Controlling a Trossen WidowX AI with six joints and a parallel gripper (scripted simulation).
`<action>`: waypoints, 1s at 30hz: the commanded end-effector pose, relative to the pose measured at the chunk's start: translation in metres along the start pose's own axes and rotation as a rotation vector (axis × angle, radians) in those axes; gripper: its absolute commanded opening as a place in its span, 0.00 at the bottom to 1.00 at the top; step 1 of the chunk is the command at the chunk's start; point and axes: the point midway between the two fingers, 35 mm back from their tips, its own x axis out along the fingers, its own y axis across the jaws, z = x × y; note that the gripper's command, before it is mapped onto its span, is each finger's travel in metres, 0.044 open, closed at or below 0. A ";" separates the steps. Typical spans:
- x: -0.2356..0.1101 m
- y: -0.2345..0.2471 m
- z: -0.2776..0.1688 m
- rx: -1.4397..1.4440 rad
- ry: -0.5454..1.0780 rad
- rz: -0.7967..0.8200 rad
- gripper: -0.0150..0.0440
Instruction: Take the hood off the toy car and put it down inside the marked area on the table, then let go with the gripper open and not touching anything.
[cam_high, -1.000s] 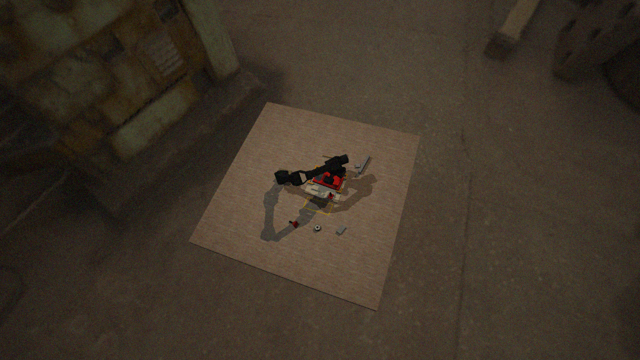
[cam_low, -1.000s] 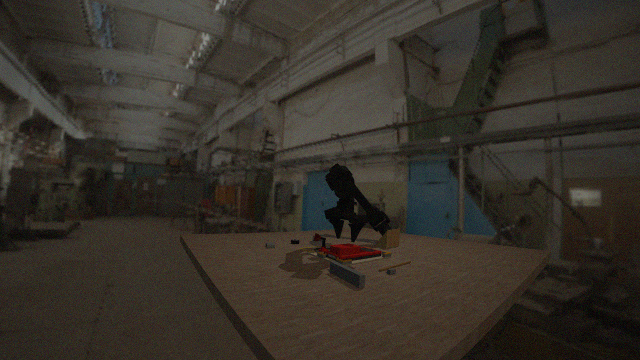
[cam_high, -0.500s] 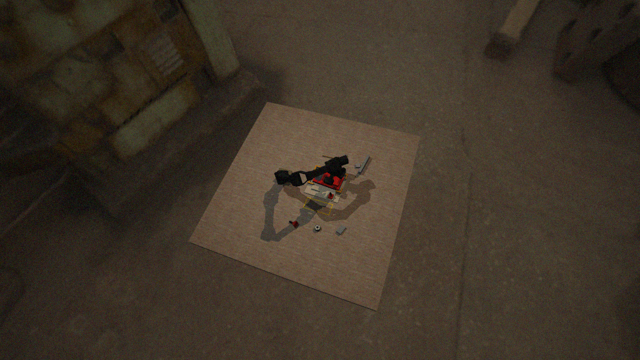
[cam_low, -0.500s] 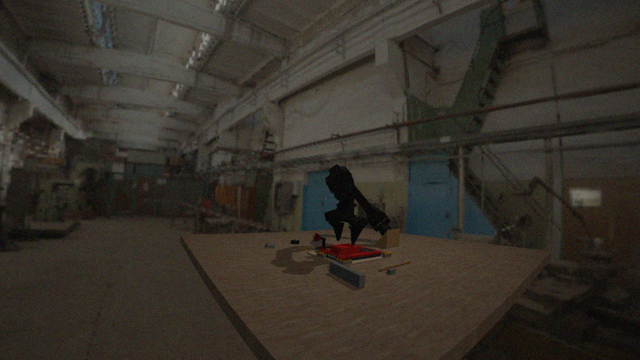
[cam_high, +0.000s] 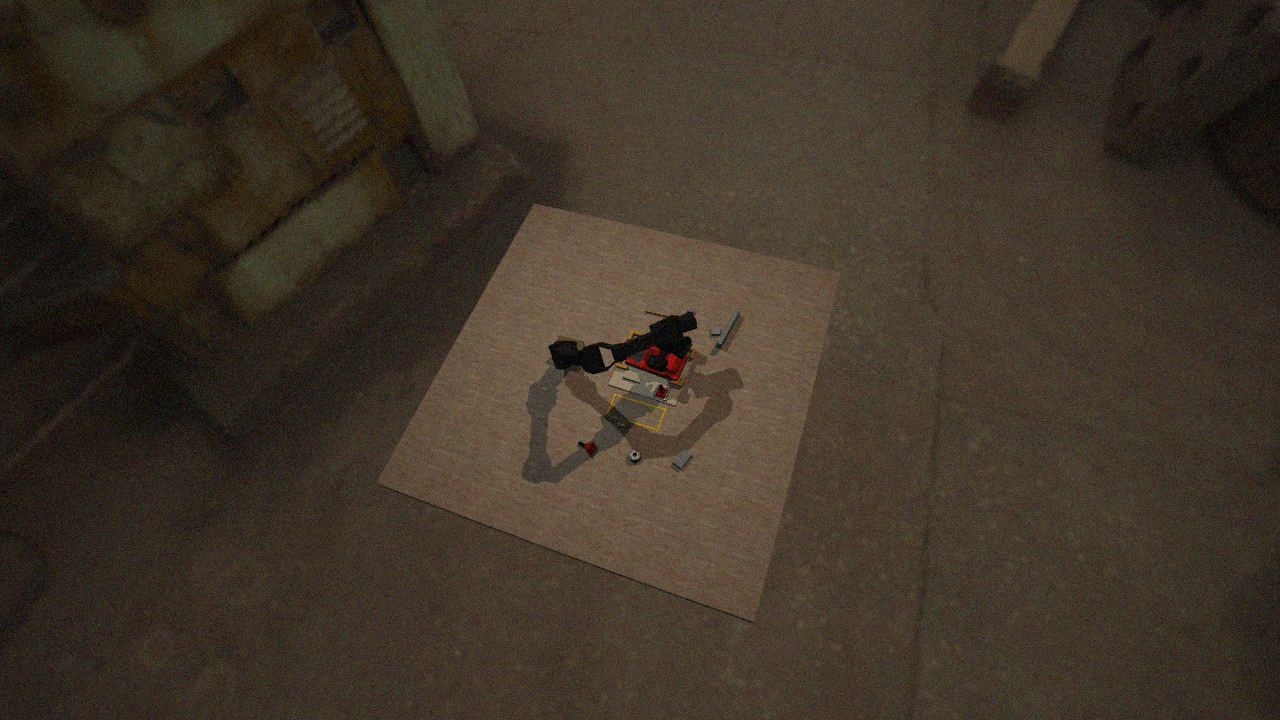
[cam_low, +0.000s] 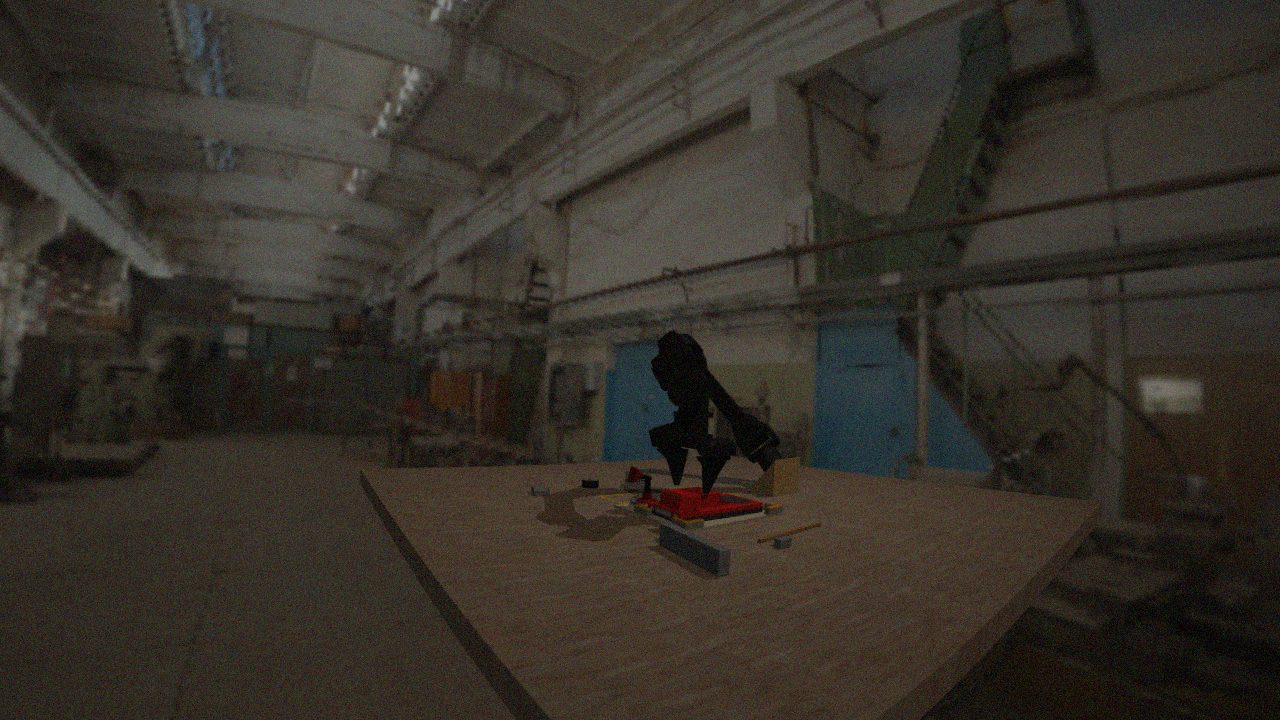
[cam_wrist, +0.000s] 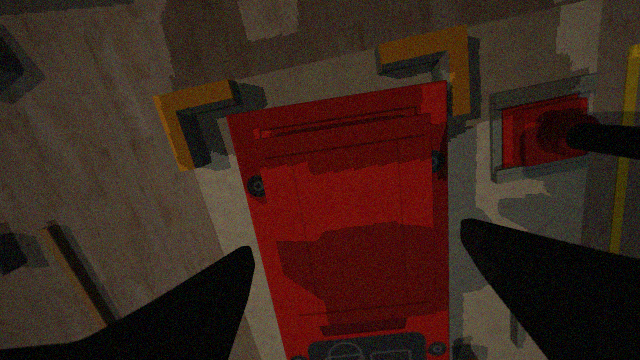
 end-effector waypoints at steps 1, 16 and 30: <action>0.001 0.000 0.000 -0.005 -0.003 -0.002 1.00; 0.009 0.000 0.000 -0.005 -0.003 -0.002 1.00; 0.015 0.000 0.000 -0.005 -0.003 -0.002 1.00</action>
